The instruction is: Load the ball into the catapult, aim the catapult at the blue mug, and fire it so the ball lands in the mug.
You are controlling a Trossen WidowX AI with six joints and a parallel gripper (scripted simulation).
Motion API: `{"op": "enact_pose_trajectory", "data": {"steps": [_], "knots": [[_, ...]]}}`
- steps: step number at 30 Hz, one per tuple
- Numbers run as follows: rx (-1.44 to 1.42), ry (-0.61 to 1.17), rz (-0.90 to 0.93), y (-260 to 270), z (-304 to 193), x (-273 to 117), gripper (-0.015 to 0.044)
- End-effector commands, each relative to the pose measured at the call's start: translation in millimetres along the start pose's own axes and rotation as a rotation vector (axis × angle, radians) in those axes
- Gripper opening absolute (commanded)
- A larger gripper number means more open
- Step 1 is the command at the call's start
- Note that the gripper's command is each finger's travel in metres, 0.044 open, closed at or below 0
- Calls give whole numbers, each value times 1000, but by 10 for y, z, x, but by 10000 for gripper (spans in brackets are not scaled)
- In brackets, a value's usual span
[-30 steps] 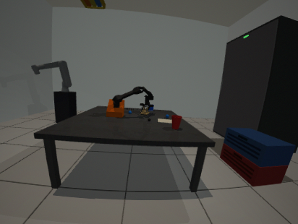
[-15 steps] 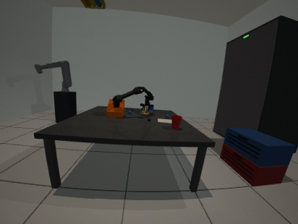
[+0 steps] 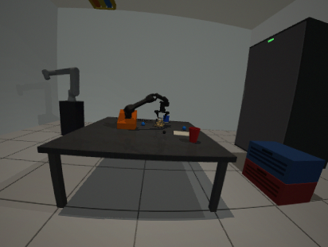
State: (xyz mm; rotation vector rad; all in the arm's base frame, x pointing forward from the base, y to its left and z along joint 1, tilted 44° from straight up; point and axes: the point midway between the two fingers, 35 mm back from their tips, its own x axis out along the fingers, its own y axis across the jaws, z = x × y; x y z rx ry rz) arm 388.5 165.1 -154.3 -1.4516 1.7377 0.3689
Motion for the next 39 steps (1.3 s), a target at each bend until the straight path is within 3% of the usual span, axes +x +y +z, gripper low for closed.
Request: {"op": "enact_pose_trajectory", "data": {"steps": [1, 3, 11, 23, 24, 29, 39], "knots": [[32, -41, -15, 11, 14, -484, 440], [11, -28, -17, 6, 32, -275, 440], [11, -26, -22, 8, 31, -282, 440], [-14, 84, -383, 148, 11, -805, 440], [-6, 62, -286, 99, 0, -678, 414], [133, 39, -235, -317, -303, -634, 300], [460, 3, -139, -1090, -1184, -459, 300]]}}
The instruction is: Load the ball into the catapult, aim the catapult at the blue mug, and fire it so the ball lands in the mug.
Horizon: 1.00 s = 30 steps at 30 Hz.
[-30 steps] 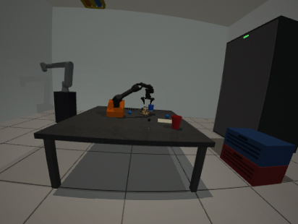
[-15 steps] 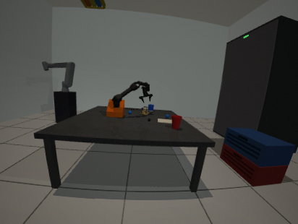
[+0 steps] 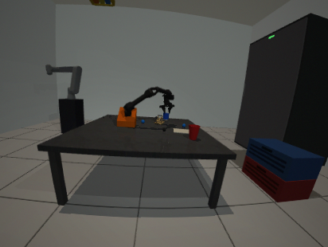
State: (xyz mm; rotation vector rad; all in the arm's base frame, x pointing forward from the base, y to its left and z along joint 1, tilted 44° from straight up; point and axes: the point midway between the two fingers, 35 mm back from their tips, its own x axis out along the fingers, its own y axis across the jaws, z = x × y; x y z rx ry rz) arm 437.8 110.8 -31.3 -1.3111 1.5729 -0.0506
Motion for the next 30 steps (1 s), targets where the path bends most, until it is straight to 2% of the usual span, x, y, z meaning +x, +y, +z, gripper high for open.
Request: {"op": "enact_pose_trajectory", "data": {"steps": [1, 13, 22, 30], "knots": [[119, 11, 37, -299, -254, 146, 300], [512, 51, 101, -1159, -1291, 625, 300], [800, 96, 110, -1462, -2226, 928, 300], [821, 100, 109, -1415, -2310, 957, 300]]}}
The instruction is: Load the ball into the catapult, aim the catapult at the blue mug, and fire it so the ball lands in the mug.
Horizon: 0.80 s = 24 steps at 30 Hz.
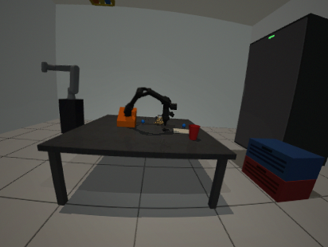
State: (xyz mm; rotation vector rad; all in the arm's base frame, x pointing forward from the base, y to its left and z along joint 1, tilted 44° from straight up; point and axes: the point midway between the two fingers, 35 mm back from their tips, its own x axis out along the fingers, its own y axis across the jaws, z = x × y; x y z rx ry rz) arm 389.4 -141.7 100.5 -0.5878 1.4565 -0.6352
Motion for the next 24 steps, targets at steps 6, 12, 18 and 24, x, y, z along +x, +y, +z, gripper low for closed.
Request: {"op": "enact_pose_trajectory", "data": {"steps": [6, 12, 18, 24], "knots": [[2, 3, 5, 31, -30, 165, 300], [2, 3, 5, 32, -25, 251, 300], [2, 3, 5, 33, -23, 349, 300], [2, 3, 4, 32, -24, 446, 300]]}}
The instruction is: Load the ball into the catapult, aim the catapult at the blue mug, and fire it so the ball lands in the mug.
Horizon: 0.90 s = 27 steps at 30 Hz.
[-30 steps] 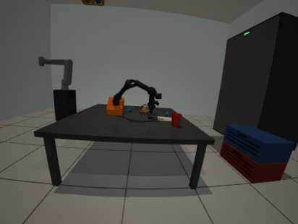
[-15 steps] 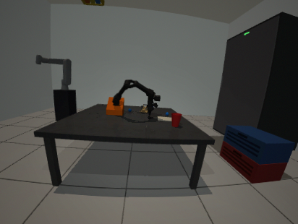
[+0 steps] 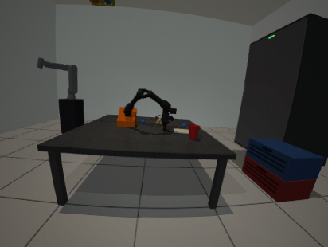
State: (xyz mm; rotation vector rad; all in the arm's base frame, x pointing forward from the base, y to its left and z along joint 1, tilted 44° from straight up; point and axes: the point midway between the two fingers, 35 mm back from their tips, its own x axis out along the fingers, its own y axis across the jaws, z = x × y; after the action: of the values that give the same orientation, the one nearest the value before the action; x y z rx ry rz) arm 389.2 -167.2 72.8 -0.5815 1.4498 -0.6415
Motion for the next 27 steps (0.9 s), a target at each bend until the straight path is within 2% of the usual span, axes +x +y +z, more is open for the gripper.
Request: {"op": "enact_pose_trajectory", "data": {"steps": [1, 8, 13, 21, 25, 27], "knots": [[-7, 6, 5, 16, -17, 85, 300], [-8, 6, 4, 15, -21, 173, 300], [-8, 6, 4, 15, -21, 173, 169], [-8, 6, 4, 15, -21, 173, 115], [-7, 6, 6, 15, 5, 84, 10], [-7, 6, 8, 13, 34, -37, 0]]}}
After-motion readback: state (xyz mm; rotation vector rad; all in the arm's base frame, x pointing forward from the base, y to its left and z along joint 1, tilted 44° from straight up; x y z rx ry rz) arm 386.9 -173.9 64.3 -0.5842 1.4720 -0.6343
